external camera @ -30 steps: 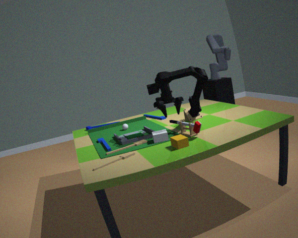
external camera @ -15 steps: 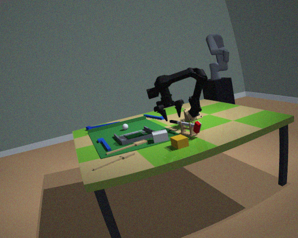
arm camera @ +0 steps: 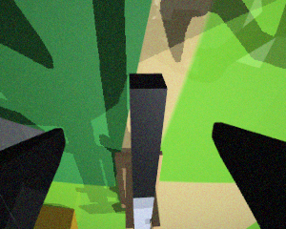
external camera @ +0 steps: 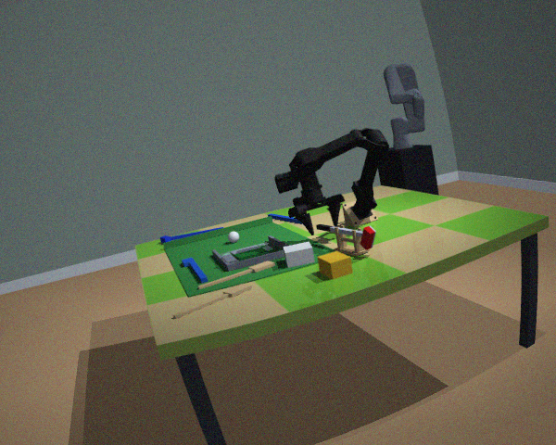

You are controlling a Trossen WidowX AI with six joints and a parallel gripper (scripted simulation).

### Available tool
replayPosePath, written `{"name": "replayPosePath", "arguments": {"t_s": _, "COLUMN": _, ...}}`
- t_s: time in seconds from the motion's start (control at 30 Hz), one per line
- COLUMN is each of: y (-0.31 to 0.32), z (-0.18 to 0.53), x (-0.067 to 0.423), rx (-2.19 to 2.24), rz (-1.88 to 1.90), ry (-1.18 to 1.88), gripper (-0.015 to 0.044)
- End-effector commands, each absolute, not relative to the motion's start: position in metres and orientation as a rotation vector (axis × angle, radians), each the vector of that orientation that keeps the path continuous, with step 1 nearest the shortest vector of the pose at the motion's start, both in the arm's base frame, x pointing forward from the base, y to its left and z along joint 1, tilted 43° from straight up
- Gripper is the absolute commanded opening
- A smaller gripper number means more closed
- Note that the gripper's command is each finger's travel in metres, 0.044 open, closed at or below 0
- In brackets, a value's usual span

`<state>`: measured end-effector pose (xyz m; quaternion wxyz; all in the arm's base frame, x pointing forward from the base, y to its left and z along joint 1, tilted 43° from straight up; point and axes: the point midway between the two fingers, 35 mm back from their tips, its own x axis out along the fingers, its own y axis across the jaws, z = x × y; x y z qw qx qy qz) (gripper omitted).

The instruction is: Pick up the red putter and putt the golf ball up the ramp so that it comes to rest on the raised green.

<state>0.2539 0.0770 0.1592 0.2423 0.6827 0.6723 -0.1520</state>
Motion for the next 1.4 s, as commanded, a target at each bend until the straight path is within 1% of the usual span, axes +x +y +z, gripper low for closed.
{"name": "replayPosePath", "arguments": {"t_s": 0.0, "y": 0.081, "z": 0.154, "x": 0.253, "rx": 1.874, "rz": -0.422, "ry": 1.844, "gripper": 0.0440}}
{"name": "replayPosePath", "arguments": {"t_s": 0.4, "y": 0.092, "z": 0.144, "x": 0.254, "rx": 1.874, "rz": -0.420, "ry": 1.845, "gripper": 0.0440}}
{"name": "replayPosePath", "arguments": {"t_s": 0.9, "y": 0.090, "z": 0.146, "x": 0.255, "rx": 1.866, "rz": -0.416, "ry": 1.840, "gripper": 0.0046}}
{"name": "replayPosePath", "arguments": {"t_s": 1.13, "y": 0.089, "z": 0.147, "x": 0.255, "rx": 1.868, "rz": -0.417, "ry": 1.838, "gripper": 0.0000}}
{"name": "replayPosePath", "arguments": {"t_s": 1.37, "y": 0.066, "z": 0.170, "x": 0.255, "rx": 1.933, "rz": -0.473, "ry": 1.770, "gripper": 0.0000}}
